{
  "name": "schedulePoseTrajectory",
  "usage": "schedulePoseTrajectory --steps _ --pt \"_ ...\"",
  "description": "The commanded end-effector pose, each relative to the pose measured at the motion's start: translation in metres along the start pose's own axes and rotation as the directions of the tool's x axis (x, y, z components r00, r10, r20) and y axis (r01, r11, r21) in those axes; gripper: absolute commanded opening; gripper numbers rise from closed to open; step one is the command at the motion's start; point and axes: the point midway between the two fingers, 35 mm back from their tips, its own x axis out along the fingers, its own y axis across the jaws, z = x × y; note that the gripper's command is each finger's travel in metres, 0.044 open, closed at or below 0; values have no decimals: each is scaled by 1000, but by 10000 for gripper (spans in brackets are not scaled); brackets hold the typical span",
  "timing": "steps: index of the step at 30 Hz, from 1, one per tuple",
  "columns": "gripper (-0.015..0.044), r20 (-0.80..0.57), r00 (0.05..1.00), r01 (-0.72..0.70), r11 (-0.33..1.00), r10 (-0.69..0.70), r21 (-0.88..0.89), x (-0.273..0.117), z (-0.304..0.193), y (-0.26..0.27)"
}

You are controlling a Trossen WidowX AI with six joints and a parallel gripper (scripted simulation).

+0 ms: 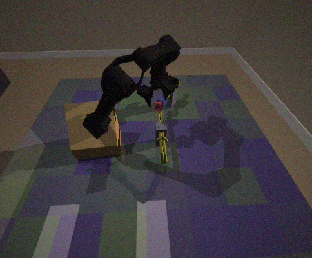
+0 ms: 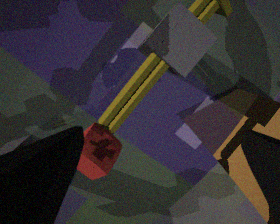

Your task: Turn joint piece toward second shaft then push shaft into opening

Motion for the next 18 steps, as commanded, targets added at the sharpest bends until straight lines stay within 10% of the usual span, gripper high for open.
schedulePoseTrajectory --steps 1,18 --pt "440 14 1000 8 996 -9 92 2 0 1" --pt "440 57 997 9 849 -46 528 8 -1 2"
